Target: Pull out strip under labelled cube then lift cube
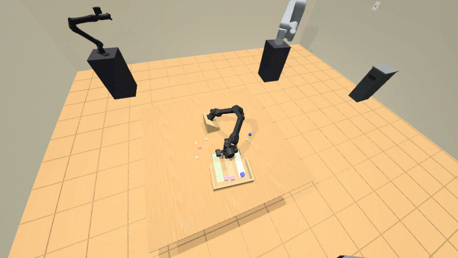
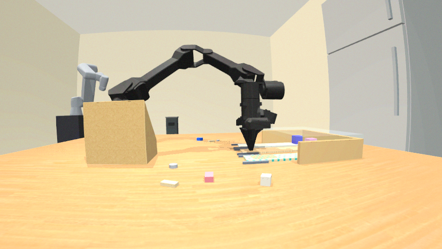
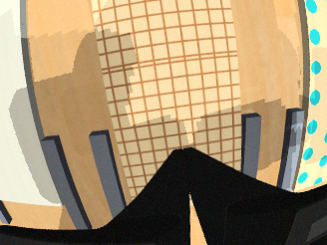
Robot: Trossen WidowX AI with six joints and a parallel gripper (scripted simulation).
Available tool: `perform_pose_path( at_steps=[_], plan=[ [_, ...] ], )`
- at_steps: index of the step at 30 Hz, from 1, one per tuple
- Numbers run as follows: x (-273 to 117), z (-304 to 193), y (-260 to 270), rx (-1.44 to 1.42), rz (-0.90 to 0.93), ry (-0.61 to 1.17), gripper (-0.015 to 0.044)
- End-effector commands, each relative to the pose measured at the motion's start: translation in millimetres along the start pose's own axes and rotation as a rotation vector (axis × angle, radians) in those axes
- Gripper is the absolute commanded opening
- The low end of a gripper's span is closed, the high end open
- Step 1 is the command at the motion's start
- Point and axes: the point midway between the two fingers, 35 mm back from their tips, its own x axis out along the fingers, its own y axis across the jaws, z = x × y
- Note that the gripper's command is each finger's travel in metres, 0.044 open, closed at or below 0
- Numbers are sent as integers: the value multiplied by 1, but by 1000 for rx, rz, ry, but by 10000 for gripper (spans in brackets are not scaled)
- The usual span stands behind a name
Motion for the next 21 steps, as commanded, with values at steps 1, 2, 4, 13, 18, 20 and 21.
perform_pose_path(
  at_steps=[1, 2, 4, 13, 18, 20, 21],
  plan=[
    [4, -1, 1, 2, 4, 6, 0],
    [4, -1, 1, 2, 4, 6, 0],
    [4, -1, 1, 2, 4, 6, 0],
    [5, -3, 1, 2, 4, 6, 0],
    [5, -11, 0, 2, 4, 6, 0],
    [5, -14, 0, 2, 4, 6, 0],
    [5, -16, 0, 2, 4, 6, 0]
  ],
)
